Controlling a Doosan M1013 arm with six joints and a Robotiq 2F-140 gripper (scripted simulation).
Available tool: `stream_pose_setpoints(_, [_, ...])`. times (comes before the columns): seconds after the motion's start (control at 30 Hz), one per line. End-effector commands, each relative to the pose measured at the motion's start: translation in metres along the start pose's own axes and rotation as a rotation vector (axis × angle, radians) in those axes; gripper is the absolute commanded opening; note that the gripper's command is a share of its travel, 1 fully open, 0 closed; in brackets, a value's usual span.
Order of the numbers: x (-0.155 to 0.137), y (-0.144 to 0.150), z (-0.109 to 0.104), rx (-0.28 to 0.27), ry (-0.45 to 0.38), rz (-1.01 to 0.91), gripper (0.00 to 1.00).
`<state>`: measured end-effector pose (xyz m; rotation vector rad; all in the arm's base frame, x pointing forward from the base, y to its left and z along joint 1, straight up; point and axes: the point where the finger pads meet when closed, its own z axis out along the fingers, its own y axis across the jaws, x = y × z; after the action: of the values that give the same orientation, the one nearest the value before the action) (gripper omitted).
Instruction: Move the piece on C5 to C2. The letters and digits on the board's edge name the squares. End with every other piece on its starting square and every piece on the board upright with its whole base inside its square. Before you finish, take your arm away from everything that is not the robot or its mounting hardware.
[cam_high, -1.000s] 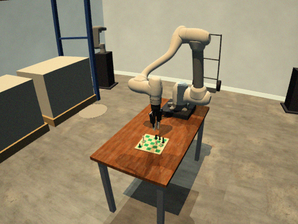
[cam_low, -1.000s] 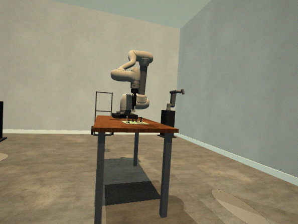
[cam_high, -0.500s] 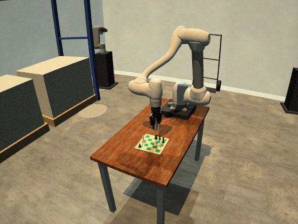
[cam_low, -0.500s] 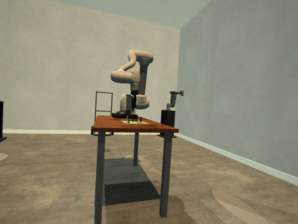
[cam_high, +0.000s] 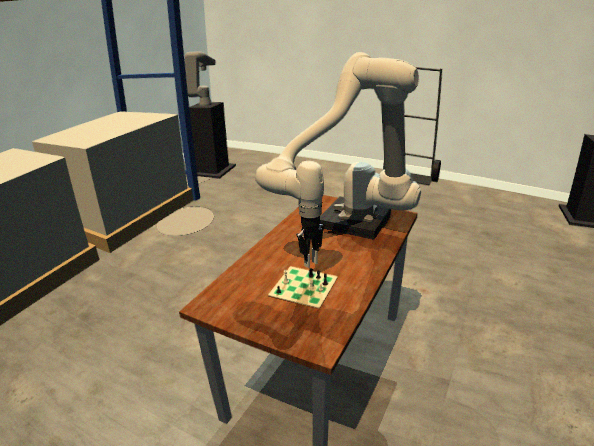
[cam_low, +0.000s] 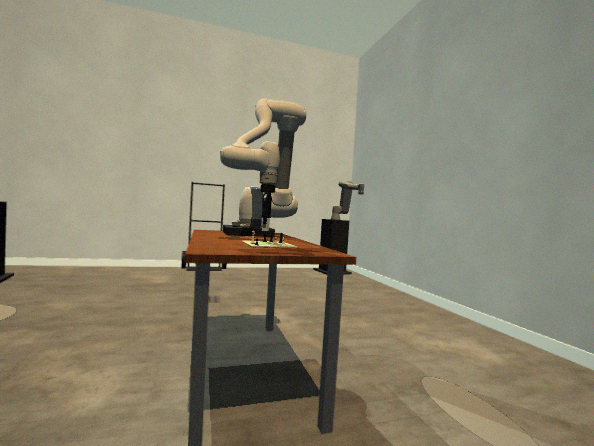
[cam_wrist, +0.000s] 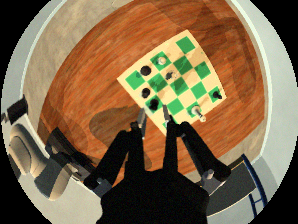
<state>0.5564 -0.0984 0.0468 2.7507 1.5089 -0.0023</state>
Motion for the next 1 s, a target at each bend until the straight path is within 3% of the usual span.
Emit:
stream_pose_setpoints(0.0, [0.0000, 0.0000, 0.0027, 0.000, 0.000, 0.000, 0.23])
stream_pose_setpoints(0.97, [-0.0001, 0.0000, 0.0087, 0.000, 0.000, 0.000, 0.23])
